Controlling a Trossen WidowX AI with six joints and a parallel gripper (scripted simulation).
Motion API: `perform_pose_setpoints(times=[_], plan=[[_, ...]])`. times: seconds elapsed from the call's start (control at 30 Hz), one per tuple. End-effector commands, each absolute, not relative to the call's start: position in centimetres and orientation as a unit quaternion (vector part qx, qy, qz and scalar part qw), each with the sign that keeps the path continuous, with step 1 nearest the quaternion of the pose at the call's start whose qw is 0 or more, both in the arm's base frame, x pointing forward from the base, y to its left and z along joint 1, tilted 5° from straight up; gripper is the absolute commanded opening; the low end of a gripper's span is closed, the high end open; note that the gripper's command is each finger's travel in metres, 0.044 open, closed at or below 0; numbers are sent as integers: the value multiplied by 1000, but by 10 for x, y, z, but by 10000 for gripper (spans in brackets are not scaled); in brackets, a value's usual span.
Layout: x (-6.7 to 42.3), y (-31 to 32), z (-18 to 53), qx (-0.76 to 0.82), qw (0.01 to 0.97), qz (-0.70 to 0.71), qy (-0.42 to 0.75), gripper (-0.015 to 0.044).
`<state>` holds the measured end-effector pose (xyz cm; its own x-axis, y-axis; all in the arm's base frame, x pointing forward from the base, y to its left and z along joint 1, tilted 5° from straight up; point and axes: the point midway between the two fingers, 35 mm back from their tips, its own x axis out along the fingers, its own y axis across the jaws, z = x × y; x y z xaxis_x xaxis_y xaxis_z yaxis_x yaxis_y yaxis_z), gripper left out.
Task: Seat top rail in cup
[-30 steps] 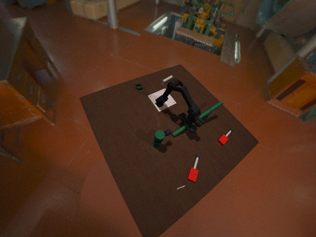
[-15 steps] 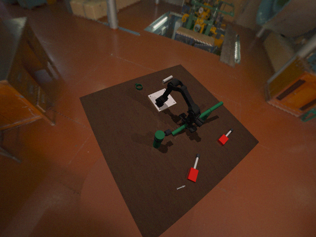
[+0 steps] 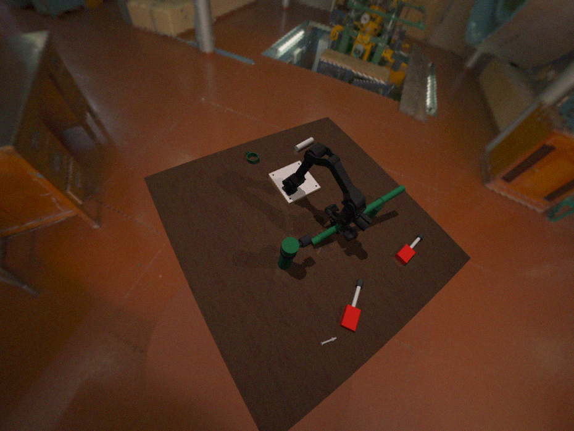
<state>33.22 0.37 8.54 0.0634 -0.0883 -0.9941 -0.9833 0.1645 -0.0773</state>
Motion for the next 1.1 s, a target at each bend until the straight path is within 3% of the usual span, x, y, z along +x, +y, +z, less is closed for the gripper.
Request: perform_pose_setpoints(times=[0.0,0.57,1.07], plan=[[336,-3,103,-511,523,399,553,0],[329,-32,172,-564,444,339,608,0],[329,-29,166,-559,448,346,606,0]])
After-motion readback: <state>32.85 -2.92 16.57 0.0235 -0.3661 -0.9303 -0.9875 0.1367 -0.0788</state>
